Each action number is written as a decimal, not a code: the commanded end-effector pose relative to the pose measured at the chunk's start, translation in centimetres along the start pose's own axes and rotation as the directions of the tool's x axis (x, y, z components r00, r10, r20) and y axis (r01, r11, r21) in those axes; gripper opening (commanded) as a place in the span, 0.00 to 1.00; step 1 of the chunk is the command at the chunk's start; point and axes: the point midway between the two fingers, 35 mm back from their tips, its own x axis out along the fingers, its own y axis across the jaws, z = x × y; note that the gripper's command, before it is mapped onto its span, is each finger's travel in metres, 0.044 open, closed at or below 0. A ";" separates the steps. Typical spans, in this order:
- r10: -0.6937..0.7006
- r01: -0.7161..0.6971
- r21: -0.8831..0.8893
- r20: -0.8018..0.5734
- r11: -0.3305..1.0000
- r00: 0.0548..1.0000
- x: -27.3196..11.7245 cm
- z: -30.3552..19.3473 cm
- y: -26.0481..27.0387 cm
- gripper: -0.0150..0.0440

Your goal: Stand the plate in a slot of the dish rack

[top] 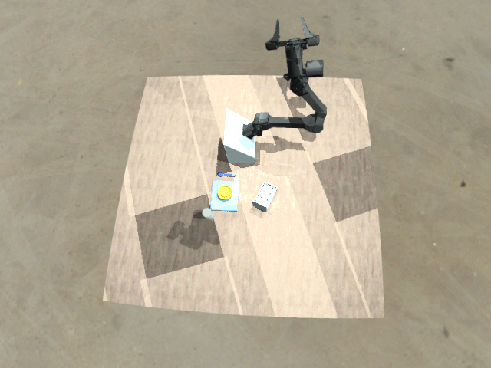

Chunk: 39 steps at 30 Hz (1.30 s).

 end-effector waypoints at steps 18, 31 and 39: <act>-0.370 0.202 -0.480 -0.287 0.854 0.884 -0.2 -9.4 -10.5 0.93; -0.590 0.143 -0.726 -0.409 0.673 0.696 -3.3 -14.7 -17.4 0.93; -0.700 0.036 -0.824 -0.457 0.566 0.550 -6.2 -17.5 -21.2 0.93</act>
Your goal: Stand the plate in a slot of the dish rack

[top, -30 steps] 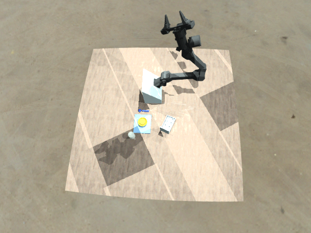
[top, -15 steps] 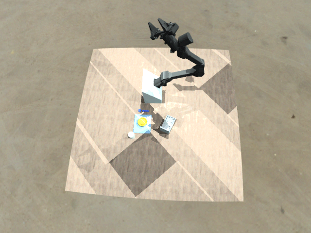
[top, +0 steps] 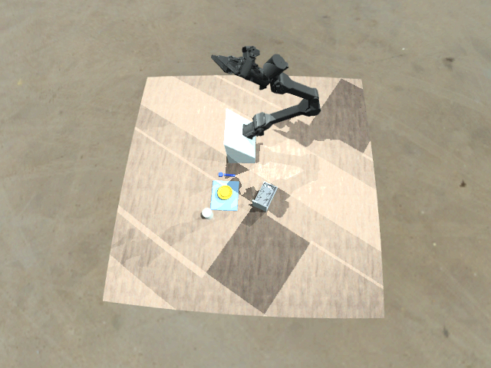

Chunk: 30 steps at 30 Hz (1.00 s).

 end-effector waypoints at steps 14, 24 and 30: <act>-0.100 -0.060 -0.376 -0.393 0.925 0.914 2.2 -12.0 -0.5 0.93; -0.191 -0.199 -0.529 -0.592 0.825 0.783 1.8 -18.8 -1.6 0.93; -0.252 -0.307 -0.576 -0.692 0.758 0.677 0.9 -22.9 -2.5 0.93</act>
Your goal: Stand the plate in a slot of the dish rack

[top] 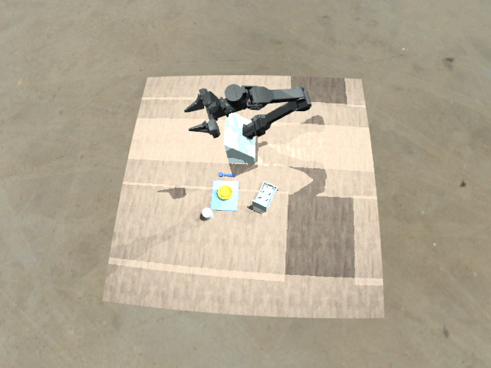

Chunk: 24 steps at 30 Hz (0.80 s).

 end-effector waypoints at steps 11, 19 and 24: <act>0.058 -0.163 -0.295 -0.336 0.942 0.940 3.4 -7.1 3.9 0.93; 0.067 -0.314 -0.406 -0.518 0.859 0.853 4.4 -11.5 5.7 0.93; 0.064 -0.420 -0.444 -0.623 0.791 0.779 4.7 -14.3 6.7 0.93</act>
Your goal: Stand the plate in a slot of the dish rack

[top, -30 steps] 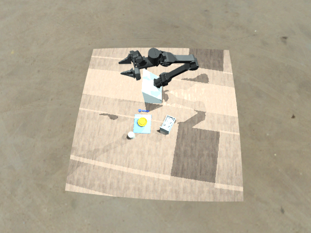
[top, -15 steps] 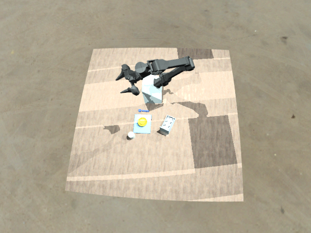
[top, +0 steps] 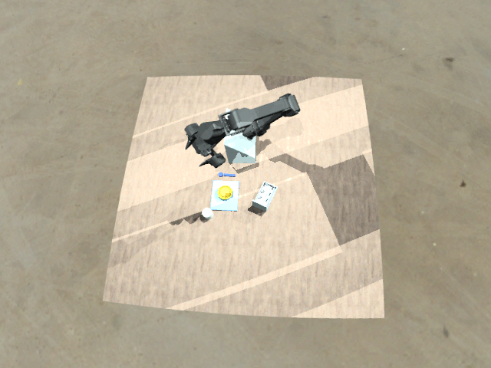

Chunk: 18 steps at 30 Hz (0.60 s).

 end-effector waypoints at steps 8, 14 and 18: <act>0.141 -0.193 -0.219 -0.233 0.956 0.962 3.4 -2.9 4.3 0.93; 0.207 -0.324 -0.299 -0.364 0.897 0.908 4.8 -4.8 6.7 0.93; 0.246 -0.417 -0.335 -0.449 0.845 0.859 5.6 -6.2 8.2 0.93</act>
